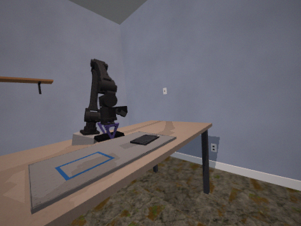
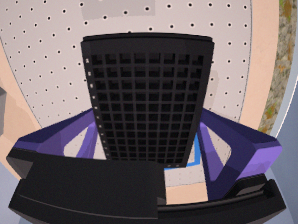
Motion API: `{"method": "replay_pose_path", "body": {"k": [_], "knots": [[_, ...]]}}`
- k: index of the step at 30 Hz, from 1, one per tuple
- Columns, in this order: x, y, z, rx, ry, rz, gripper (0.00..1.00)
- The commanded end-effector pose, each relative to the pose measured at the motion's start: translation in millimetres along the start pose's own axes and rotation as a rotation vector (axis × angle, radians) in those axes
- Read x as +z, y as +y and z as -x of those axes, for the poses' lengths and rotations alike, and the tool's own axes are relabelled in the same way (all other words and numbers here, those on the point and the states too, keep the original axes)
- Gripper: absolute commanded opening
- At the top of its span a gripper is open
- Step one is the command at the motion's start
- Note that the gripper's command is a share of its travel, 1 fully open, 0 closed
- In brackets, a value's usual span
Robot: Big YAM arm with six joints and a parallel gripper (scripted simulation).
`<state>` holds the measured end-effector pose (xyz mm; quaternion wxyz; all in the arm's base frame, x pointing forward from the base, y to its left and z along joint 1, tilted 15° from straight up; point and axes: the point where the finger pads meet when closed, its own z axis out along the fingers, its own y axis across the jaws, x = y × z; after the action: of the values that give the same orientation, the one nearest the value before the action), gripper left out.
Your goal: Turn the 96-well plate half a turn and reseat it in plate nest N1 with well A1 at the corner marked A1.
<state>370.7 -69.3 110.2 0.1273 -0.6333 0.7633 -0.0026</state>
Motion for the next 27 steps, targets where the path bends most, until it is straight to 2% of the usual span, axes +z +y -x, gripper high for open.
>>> {"method": "replay_pose_path", "body": {"k": [1, 3, 4, 5, 8, 10, 12, 14, 20, 21, 22, 23, 24, 27], "knots": [[-17.7, -30.0, -11.1, -0.041, 0.004, -0.071, 0.0], [-17.7, -30.0, -11.1, -0.041, 0.004, -0.071, 0.0], [-10.9, -9.8, -13.6, -0.036, 0.002, -0.049, 0.0], [-8.0, -12.9, -18.0, -0.034, 0.001, -0.042, 0.0], [-17.1, -31.9, -28.9, -0.041, 0.007, -0.07, 0.0], [-16.8, -32.7, -36.0, -0.041, 0.008, -0.07, 0.0], [-10.8, -25.5, -42.9, -0.037, 0.005, -0.053, 0.0], [-16.3, -33.7, -50.1, -0.041, 0.01, -0.068, 0.0], [-15.9, -35.4, -64.3, -0.041, 0.012, -0.068, 0.0], [-7.8, -14.8, -64.4, -0.035, 0.005, -0.043, 0.0], [-3.8, -18.0, -69.4, -0.032, 0.002, -0.031, 0.0], [-13.0, -31.8, -74.2, -0.038, 0.01, -0.056, 0.0], [-15.3, -35.5, -78.1, -0.04, 0.012, -0.062, 0.0], [-15.0, -36.3, -88.6, -0.039, 0.013, -0.061, 0.0]]}}
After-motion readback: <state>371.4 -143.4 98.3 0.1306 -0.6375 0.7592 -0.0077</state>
